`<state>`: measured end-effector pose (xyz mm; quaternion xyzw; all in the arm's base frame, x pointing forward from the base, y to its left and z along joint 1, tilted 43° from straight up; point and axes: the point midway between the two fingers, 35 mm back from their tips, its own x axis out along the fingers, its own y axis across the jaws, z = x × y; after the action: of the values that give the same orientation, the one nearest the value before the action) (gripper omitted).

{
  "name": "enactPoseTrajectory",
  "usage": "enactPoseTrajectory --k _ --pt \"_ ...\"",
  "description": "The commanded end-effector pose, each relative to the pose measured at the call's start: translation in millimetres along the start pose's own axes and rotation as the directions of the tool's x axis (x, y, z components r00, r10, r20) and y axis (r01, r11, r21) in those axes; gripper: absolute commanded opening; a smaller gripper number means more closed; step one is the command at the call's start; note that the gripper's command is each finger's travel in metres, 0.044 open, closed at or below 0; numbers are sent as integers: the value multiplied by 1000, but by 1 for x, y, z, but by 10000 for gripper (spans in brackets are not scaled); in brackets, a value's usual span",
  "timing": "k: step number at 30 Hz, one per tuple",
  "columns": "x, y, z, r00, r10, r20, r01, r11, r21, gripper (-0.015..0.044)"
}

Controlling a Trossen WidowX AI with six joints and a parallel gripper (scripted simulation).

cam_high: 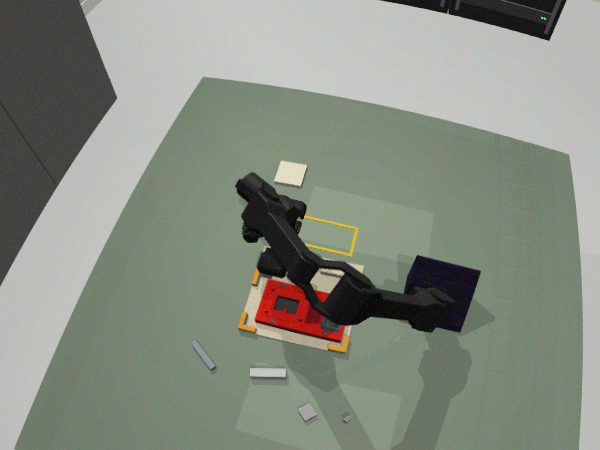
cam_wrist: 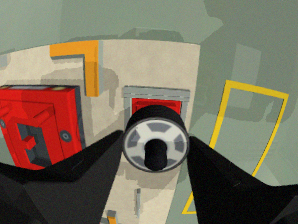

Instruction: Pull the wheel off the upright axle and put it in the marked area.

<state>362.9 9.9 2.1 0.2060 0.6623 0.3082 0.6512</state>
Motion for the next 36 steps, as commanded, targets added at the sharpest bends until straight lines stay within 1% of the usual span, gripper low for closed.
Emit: enactPoseTrajectory --k 1,2,7,8,36 --pt "0 0 0 1000 0 -1 0 1000 0 148" --pt "0 0 0 1000 0 -1 0 1000 0 142" --pt "-1 0 0 1000 0 -1 0 1000 0 10" --pt "-1 0 0 1000 0 -1 0 1000 0 0" --pt "-11 0 0 1000 0 0 0 1000 1 0"
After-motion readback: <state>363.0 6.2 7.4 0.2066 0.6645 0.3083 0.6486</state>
